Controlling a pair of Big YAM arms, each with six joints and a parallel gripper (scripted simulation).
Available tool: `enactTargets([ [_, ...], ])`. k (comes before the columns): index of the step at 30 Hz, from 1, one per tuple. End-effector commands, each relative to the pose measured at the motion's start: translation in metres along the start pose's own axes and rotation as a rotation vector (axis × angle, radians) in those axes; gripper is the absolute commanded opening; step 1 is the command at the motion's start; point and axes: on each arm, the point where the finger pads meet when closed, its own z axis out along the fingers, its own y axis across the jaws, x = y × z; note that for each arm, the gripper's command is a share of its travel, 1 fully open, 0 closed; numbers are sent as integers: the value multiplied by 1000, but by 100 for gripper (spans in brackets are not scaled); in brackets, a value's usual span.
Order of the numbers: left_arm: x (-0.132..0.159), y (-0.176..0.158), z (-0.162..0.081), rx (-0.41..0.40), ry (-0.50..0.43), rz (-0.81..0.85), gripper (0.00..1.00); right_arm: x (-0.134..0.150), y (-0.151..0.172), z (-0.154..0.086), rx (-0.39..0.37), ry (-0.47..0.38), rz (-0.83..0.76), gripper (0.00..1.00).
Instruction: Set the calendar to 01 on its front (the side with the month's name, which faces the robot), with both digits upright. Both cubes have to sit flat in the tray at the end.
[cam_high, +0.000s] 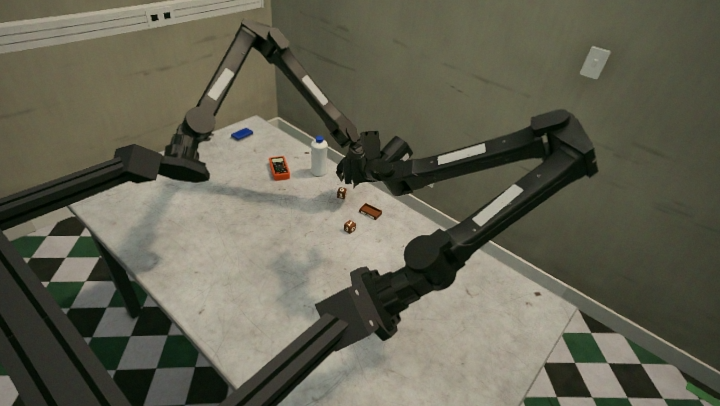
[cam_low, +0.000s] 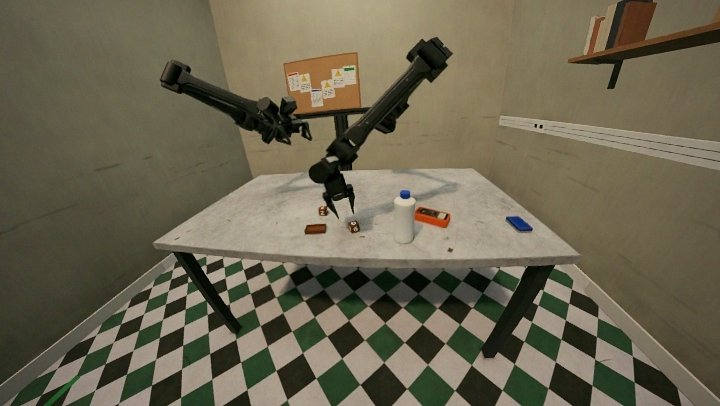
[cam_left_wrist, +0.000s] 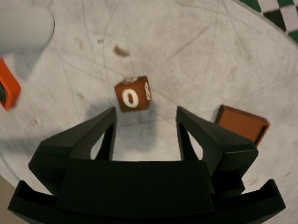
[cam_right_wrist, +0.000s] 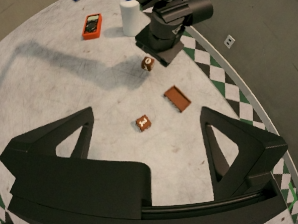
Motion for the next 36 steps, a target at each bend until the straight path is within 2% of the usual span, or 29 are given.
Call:
enactTargets([
  [1, -11, 10, 9, 0, -42, 231, 55, -20, 0, 9, 39, -48, 36, 100],
  [3, -15, 13, 8, 2, -42, 306, 55, -24, 4, 12, 47, -61, 43, 100],
  [5, -15, 13, 8, 2, -42, 306, 55, -24, 4, 12, 47, -61, 43, 100],
  [9, -18, 17, 8, 15, -37, 481, 55, -23, 5, 23, 72, -68, 67, 100],
  [13, -18, 17, 8, 47, -28, 655, 55, -32, 15, 27, 83, -98, 74, 100],
  [17, -16, 17, 8, 80, -23, 807, 55, -29, 15, 34, 101, -99, 91, 100],
  [20, -5, 13, 13, 110, -10, 933, 55, -34, 21, 35, 104, -113, 93, 100],
  [22, -5, 13, 13, 110, -10, 933, 55, -34, 21, 35, 104, -113, 93, 100],
  [24, -9, 15, 10, 125, -16, 1008, 55, -32, 20, 37, 109, -113, 97, 100],
  [28, -7, 19, 8, 180, -18, 1204, 55, -33, 25, 37, 106, -117, 95, 100],
  [30, -4, 25, 14, 203, -8, 1271, 55, -31, 24, 38, 109, -113, 96, 100],
  [32, -9, 31, 21, 215, -7, 1291, 55, -31, 24, 38, 109, -113, 96, 100],
  [36, 4, 28, 28, 253, 14, 1341, 55, -33, 20, 37, 115, -118, 101, 100],
])
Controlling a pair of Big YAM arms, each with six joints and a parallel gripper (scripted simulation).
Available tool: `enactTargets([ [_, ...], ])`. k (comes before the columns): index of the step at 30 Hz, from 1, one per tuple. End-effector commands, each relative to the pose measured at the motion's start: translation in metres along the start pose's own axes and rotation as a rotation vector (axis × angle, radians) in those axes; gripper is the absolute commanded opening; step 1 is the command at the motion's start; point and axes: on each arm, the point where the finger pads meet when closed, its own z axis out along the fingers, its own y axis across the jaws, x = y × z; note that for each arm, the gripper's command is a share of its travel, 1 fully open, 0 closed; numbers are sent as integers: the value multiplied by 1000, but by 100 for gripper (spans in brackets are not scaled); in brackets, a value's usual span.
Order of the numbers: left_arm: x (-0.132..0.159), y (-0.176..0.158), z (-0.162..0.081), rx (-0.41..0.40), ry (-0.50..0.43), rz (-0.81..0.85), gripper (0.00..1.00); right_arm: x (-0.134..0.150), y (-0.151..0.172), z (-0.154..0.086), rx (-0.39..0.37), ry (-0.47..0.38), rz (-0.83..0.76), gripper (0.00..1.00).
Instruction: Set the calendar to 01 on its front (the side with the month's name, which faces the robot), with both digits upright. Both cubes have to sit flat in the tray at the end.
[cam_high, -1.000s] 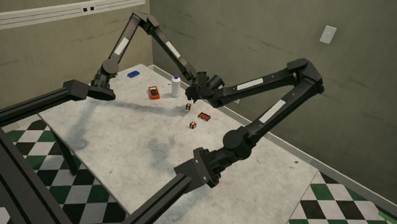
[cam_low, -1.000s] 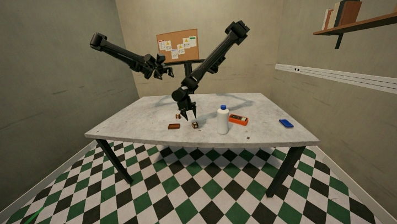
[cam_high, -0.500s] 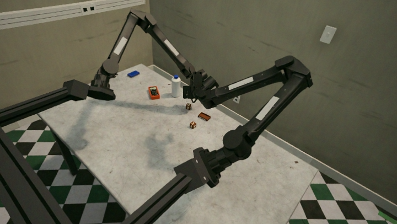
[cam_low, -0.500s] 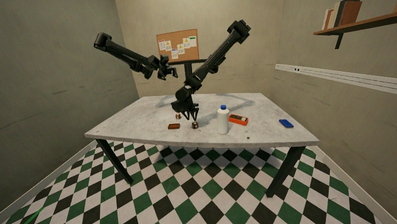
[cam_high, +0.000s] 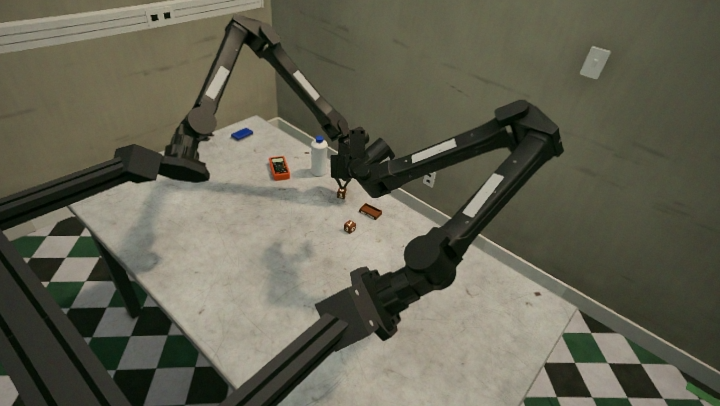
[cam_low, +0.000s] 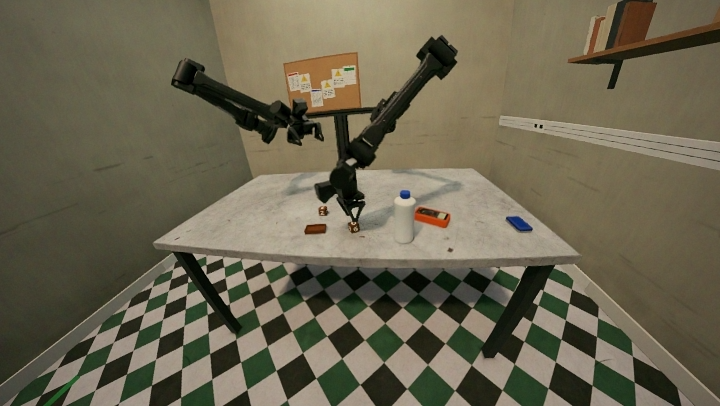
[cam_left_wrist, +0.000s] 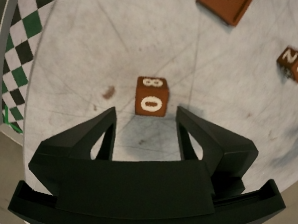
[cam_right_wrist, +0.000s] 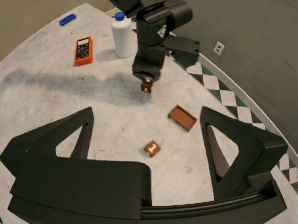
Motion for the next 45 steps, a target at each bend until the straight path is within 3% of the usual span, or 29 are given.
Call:
enactTargets([
  [1, 11, 1, 10, 13, 11, 71, 55, -11, -2, 3, 16, -21, 20, 100],
  [10, 2, -3, 3, 12, -6, 70, 55, -6, -1, 1, 7, -11, 7, 100],
  [13, 2, -17, 14, 24, 0, 92, 55, -6, -1, 1, 7, -11, 7, 100],
  [33, 6, -10, 46, 15, 9, 70, 55, -6, -1, 1, 7, -11, 7, 100],
  [44, -2, -15, 39, 18, -3, 83, 55, -6, -1, 1, 7, -11, 7, 100],
  [45, 1, -10, 34, 11, -5, 70, 47, -6, -1, 1, 7, -11, 7, 100],
])
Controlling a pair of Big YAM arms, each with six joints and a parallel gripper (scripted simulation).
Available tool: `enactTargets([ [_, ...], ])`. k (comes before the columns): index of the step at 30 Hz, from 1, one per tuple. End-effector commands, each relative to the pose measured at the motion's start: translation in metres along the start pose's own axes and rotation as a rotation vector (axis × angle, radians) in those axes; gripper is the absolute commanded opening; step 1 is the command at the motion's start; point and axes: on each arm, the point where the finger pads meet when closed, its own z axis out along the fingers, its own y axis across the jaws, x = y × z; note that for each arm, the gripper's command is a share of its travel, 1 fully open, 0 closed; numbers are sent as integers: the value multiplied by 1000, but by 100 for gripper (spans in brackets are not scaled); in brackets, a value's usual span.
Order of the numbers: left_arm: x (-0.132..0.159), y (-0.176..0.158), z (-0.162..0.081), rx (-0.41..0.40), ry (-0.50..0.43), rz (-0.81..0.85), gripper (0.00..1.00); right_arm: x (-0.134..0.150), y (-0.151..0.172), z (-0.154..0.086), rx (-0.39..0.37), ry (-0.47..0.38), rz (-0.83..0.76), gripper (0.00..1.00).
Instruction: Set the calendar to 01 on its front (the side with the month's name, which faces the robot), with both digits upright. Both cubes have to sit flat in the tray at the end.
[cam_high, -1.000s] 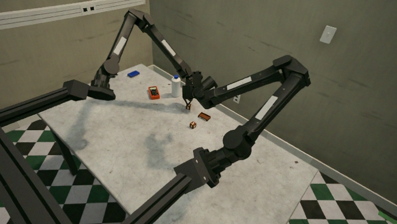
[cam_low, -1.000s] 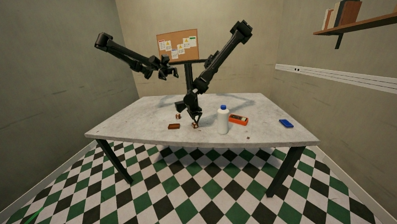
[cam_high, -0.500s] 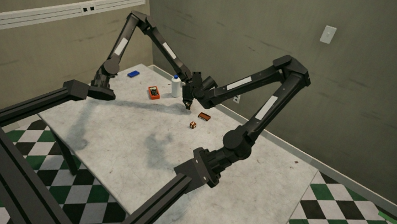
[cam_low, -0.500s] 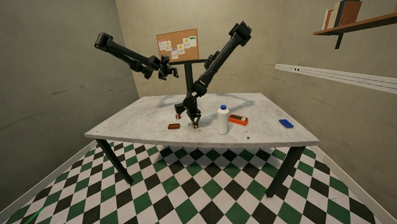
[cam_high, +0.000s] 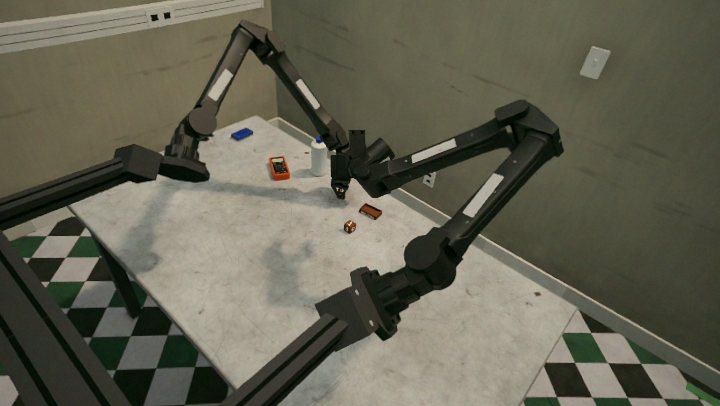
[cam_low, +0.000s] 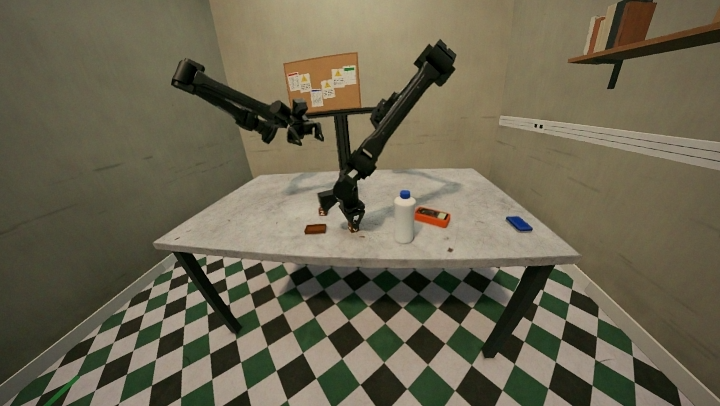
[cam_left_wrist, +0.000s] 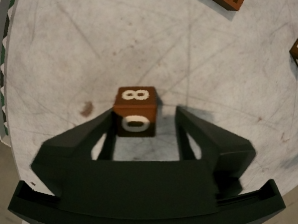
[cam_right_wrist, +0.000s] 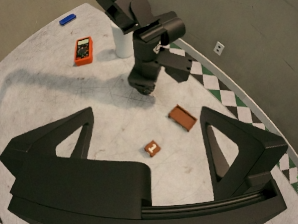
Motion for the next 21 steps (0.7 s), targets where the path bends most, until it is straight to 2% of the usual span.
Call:
enactTargets([
  [1, -5, 5, -3, -8, -11, -4, 47, -6, -1, 1, 7, -11, 7, 100],
  [9, -6, 0, 1, -5, -11, 6, 40, -6, -1, 1, 7, -11, 7, 100],
  [19, -4, 4, -3, -8, -11, -3, 26, -6, -1, 1, 7, -11, 7, 100],
  [21, -4, 4, -3, -8, -11, -3, 3, -6, -1, 1, 7, -11, 7, 100],
])
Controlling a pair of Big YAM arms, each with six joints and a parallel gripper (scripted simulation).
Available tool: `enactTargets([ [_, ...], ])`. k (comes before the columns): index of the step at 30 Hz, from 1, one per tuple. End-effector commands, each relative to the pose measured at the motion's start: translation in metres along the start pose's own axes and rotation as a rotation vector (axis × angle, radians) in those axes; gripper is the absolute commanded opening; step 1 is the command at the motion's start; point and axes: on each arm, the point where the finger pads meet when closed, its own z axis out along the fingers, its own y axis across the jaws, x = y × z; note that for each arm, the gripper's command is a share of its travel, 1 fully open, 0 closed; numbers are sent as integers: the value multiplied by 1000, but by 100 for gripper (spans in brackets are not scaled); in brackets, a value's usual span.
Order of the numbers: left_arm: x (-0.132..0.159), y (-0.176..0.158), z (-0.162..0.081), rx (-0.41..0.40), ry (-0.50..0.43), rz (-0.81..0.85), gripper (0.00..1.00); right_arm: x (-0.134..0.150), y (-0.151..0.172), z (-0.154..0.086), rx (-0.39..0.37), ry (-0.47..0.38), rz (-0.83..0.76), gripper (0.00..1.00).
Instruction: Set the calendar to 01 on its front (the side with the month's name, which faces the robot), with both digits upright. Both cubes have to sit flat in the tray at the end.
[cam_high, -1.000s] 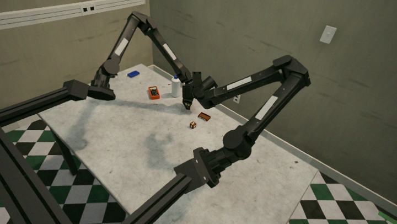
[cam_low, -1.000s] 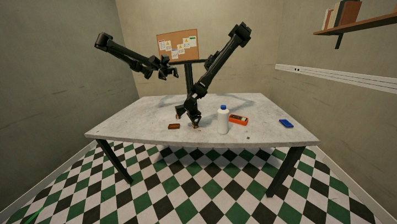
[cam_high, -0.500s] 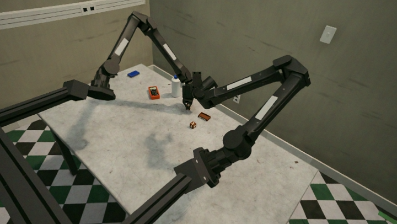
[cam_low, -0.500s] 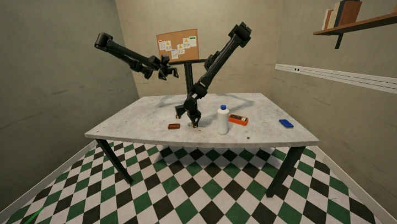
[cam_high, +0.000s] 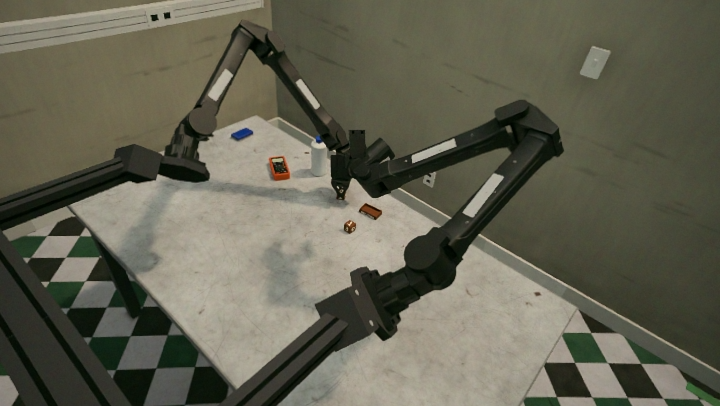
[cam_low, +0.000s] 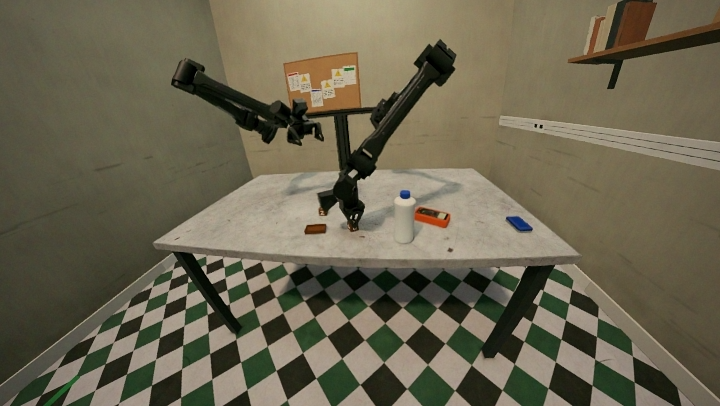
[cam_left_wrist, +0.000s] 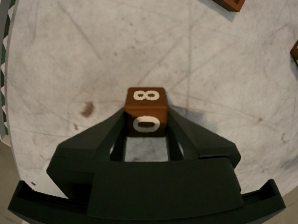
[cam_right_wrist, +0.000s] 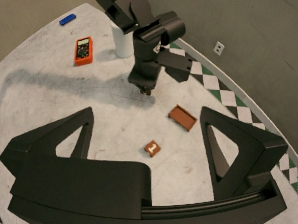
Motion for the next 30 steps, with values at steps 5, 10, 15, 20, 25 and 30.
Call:
enactTargets([
  [5, -3, 3, -3, -6, -9, -1, 11, -6, -1, 1, 7, -11, 7, 100],
  [10, -8, 3, -38, -10, -23, -3, 26, -6, -1, 1, 7, -11, 7, 100],
  [15, -6, 3, -72, -10, -23, -3, 26, -6, -1, 1, 7, -11, 7, 100],
  [20, -26, -13, -61, 8, -12, -30, 26, -2, -17, -5, 37, -12, 37, 100],
  [25, -65, -32, -63, 9, -18, -35, 26, 12, -37, -24, 77, -10, 64, 100],
  [30, -120, -58, -62, 5, -16, -18, 26, 35, -68, -65, 140, -7, 97, 100],
])
